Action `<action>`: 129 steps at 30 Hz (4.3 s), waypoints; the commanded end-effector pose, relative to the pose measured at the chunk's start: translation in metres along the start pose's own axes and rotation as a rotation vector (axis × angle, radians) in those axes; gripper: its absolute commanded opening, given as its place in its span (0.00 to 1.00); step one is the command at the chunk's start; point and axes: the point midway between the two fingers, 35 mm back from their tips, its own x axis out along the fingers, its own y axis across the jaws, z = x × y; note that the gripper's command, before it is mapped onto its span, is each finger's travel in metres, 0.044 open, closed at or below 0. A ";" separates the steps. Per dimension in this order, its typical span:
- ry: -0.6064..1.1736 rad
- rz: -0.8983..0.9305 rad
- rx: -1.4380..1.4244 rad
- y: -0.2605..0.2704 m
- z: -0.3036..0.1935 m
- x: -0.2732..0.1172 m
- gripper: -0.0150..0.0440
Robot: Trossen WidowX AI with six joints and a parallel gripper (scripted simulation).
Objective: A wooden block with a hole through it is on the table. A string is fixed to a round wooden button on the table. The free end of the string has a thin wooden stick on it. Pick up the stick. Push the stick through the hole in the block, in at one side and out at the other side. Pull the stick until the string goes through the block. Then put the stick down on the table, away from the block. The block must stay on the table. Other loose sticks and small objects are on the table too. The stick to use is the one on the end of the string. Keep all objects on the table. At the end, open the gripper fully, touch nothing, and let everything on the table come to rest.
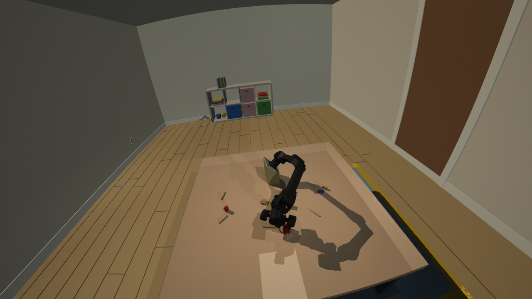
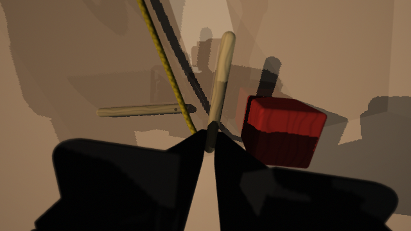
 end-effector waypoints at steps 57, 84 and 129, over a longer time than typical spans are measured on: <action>-0.008 -0.005 0.003 -0.017 0.044 0.014 0.25; -0.009 -0.005 0.004 -0.016 0.076 0.014 0.25; -0.010 -0.005 0.007 -0.013 0.129 0.015 0.25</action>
